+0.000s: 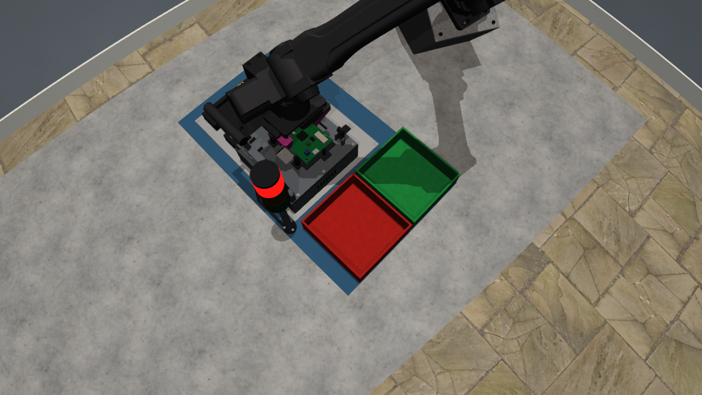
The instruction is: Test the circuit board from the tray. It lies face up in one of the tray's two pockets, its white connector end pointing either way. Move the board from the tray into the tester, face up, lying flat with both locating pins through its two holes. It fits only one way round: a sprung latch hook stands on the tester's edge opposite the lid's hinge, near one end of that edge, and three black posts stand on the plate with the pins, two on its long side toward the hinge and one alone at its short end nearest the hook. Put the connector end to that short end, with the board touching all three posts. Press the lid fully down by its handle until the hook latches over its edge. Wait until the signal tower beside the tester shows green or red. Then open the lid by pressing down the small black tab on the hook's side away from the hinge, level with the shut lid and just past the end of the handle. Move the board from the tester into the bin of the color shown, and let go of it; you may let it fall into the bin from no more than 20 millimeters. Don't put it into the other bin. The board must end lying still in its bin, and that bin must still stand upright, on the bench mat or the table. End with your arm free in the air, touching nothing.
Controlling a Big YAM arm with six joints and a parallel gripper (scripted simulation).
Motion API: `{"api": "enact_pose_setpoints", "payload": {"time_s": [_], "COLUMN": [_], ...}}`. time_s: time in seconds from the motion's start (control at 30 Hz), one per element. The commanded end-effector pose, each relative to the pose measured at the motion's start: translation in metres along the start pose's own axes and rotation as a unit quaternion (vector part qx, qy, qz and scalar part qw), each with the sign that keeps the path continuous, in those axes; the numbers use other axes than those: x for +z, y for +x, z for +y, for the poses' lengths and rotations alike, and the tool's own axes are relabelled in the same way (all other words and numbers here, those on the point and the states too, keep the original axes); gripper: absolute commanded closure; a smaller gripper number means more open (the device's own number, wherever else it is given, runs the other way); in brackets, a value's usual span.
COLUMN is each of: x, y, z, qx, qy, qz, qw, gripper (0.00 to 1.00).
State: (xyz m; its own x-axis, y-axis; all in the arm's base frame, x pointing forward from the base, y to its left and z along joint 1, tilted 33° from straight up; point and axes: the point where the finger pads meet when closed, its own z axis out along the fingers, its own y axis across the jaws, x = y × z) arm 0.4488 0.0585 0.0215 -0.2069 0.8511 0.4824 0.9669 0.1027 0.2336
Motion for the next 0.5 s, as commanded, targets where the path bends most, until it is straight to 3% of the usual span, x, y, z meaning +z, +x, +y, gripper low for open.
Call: {"api": "enact_pose_setpoints", "payload": {"time_s": [0.0, 0.47], "x": [-0.0284, -0.029], "y": [-0.0019, -0.0001], "z": [0.0263, 0.0247], "qx": [-0.012, -0.013], "qy": [-0.033, -0.032], "qz": [-0.008, -0.008], "qw": [0.999, 0.999], "gripper": [0.28, 0.28]}}
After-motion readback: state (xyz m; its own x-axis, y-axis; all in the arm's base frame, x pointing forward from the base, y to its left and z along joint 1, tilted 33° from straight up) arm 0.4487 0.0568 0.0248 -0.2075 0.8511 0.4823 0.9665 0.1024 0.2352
